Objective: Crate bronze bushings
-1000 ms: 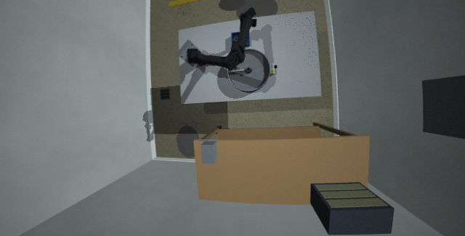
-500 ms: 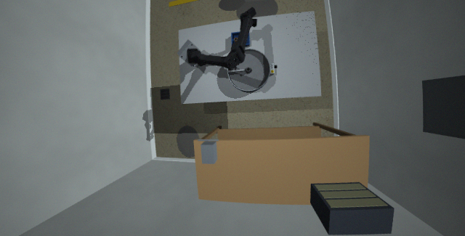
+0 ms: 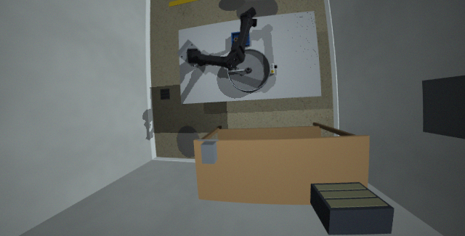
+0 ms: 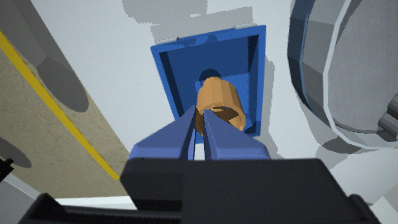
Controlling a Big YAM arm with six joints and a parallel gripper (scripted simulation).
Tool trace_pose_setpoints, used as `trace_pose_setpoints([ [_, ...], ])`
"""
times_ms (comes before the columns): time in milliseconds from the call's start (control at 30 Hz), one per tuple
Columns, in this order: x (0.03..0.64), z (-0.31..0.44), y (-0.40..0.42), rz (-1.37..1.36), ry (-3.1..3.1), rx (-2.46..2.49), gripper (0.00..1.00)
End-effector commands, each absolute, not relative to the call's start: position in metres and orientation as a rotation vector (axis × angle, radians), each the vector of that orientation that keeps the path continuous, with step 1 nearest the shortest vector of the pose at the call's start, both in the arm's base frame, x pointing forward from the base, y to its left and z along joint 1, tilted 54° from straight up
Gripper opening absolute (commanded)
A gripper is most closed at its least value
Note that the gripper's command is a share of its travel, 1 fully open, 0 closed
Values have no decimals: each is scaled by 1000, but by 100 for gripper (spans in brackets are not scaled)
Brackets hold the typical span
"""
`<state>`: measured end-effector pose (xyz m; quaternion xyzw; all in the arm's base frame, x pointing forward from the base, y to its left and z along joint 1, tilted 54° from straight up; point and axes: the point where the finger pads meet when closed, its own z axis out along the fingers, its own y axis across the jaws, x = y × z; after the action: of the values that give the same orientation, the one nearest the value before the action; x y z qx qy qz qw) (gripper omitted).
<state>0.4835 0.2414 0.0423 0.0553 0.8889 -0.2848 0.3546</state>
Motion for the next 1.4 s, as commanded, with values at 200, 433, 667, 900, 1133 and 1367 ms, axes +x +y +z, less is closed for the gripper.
trace_pose_setpoints([
  [200,484,49,255,-717,2285,141,0],
  [433,488,44,247,-727,2288,152,0],
  [667,497,29,230,-742,2297,146,0],
  [900,520,6,208,-741,2297,146,0],
  [1133,526,9,224,-696,2278,112,0],
  [1367,534,17,216,-692,2268,145,0],
])
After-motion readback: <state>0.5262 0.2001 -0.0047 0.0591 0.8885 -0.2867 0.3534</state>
